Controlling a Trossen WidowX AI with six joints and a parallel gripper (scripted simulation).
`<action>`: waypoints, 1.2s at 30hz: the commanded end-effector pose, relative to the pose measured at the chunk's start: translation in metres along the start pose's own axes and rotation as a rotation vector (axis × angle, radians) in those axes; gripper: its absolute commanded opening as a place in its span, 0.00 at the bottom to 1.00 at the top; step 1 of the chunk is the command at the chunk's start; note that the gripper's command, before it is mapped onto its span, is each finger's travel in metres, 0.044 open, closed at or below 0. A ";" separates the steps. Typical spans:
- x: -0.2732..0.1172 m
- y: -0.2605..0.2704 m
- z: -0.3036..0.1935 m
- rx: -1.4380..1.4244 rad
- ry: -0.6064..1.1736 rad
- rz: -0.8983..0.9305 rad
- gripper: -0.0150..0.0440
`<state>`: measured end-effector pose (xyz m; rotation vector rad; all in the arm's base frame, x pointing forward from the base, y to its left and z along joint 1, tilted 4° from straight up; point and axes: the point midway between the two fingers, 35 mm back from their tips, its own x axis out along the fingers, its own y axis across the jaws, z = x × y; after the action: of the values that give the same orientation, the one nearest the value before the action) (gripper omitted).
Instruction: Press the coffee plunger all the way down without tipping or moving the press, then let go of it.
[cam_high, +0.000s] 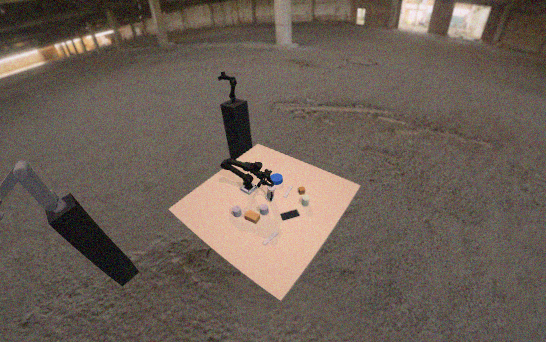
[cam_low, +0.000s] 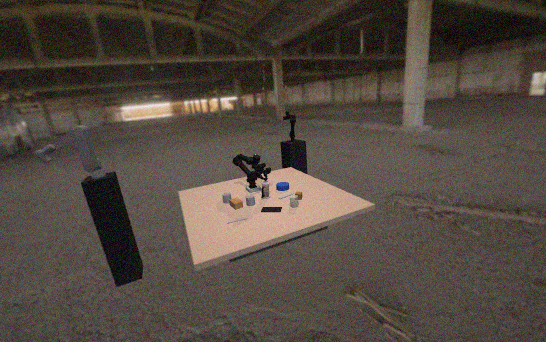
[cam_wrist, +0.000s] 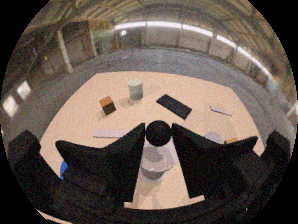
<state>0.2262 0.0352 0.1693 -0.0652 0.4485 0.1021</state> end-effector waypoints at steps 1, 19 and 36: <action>0.003 0.000 -0.006 -0.010 0.023 0.000 0.45; 0.001 0.000 0.000 0.000 0.001 0.000 0.68; -0.033 0.003 0.029 -0.005 0.016 0.004 1.00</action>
<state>0.2190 0.0371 0.1819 -0.0744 0.4755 0.1050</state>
